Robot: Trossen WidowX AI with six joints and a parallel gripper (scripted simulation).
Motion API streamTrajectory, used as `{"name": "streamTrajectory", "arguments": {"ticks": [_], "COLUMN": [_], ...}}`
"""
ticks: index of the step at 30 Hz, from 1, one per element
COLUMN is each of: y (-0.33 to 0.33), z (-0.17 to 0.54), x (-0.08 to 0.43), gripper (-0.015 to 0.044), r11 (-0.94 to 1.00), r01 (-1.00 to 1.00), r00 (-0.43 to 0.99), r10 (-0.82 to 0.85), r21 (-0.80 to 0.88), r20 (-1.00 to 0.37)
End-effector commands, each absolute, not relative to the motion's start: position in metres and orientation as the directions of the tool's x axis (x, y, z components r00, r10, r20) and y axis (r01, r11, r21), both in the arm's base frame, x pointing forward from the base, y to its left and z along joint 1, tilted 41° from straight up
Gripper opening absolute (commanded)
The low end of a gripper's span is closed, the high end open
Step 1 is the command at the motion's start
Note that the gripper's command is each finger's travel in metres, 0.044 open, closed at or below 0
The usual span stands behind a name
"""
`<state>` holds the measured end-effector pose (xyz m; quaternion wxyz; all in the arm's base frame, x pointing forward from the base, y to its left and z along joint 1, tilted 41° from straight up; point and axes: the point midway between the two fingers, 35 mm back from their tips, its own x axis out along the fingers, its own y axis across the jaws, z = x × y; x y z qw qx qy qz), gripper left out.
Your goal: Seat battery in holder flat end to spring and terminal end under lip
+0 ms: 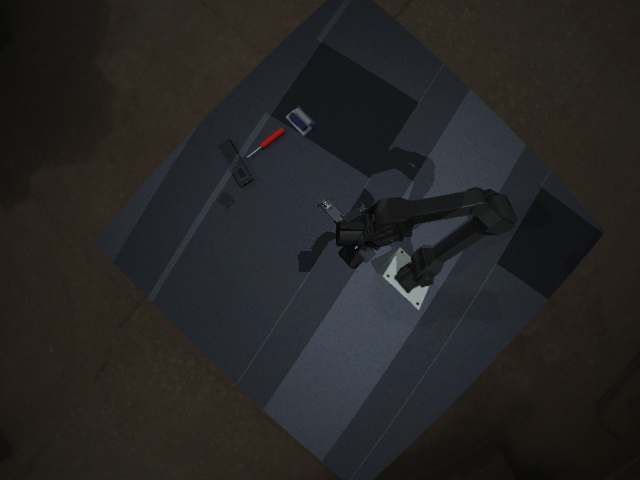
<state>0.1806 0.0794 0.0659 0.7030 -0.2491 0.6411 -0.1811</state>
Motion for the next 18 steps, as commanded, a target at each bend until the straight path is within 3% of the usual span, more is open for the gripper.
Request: {"name": "streamTrajectory", "arguments": {"ticks": [1, 18], "y": [0.076, 0.025], "z": [0.071, 0.011], "x": [0.175, 0.183], "gripper": [0.0, 0.0], "r11": [0.754, 0.753], "r01": [-0.085, -0.084], "r00": [0.102, 0.104], "r10": [-0.644, -0.645], "r21": [-0.651, -0.653], "r20": [-0.759, -0.757]}}
